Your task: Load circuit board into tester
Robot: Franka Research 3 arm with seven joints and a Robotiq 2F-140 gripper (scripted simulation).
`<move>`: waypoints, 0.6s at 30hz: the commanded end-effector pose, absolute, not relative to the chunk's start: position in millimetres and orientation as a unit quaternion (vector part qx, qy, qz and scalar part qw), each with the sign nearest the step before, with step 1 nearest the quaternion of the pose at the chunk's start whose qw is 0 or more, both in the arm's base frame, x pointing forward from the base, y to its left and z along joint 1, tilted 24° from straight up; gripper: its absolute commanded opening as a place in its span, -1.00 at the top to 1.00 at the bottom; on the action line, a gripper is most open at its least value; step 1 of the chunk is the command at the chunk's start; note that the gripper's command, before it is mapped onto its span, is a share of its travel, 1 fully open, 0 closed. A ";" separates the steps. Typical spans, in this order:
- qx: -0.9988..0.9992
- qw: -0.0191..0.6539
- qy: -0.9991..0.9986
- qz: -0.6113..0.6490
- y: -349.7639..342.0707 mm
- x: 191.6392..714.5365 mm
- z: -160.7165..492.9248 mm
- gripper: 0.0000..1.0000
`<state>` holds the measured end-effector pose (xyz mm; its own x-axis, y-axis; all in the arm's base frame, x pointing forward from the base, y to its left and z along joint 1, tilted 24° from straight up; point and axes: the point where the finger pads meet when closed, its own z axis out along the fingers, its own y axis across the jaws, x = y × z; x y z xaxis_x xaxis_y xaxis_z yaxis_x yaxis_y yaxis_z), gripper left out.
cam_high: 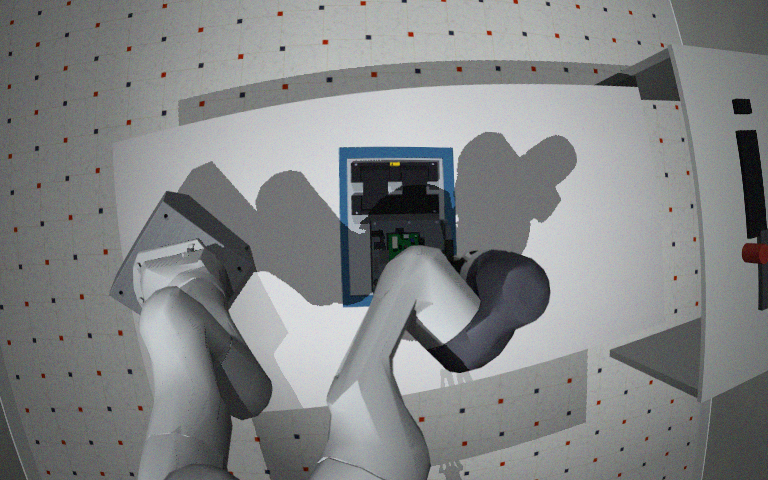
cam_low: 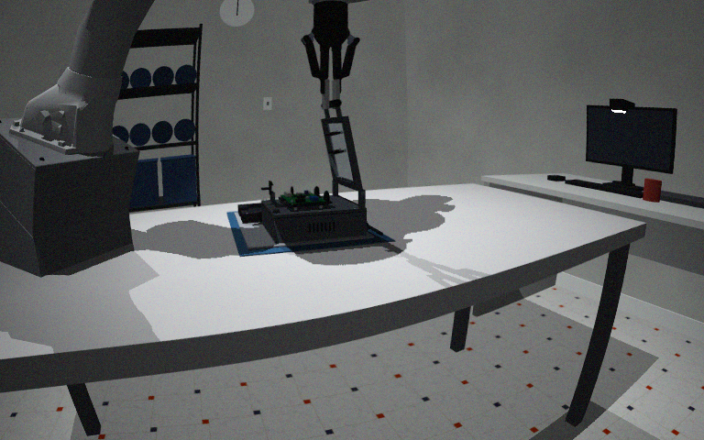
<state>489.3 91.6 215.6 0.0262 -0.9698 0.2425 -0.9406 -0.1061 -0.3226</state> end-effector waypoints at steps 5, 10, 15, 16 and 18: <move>-0.711 0.029 0.672 -0.202 86.3 475.1 202.9 1.00; -0.711 0.029 0.672 -0.202 84.4 466.0 196.0 1.00; -0.711 0.029 0.672 -0.202 82.2 456.9 188.2 1.00; -0.711 0.029 0.672 -0.202 81.8 455.1 186.5 1.00; -0.711 0.029 0.672 -0.202 80.8 451.4 183.0 1.00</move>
